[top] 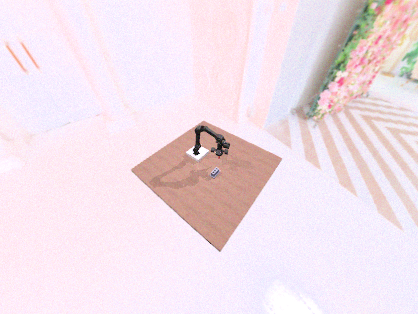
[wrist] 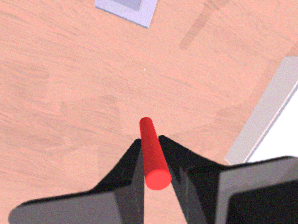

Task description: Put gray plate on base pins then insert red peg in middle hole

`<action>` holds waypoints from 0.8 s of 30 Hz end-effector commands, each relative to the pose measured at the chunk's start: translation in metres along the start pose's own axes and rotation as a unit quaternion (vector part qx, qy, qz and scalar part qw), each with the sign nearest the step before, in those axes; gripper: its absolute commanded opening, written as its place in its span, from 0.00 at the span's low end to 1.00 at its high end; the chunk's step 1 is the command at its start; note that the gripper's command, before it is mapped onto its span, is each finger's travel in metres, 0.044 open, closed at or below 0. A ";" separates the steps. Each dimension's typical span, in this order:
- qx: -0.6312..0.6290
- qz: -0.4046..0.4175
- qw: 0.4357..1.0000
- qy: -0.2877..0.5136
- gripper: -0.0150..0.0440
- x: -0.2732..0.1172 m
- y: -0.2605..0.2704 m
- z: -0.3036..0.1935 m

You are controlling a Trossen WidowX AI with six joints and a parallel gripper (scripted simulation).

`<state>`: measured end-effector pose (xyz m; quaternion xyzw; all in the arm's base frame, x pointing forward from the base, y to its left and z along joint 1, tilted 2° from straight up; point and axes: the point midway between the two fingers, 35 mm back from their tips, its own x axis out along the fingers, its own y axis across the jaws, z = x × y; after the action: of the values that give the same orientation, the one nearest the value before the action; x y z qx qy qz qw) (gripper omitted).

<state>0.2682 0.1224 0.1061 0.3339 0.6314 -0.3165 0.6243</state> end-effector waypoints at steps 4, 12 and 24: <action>-0.002 -0.001 1.000 -0.001 0.25 0.000 0.003 0.022; 0.000 0.000 1.000 -0.003 0.25 -0.001 0.006 0.046; -0.005 0.000 1.000 -0.005 0.25 -0.002 0.003 0.081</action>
<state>0.3119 0.0672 0.1069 0.3340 0.6289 -0.3148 0.6275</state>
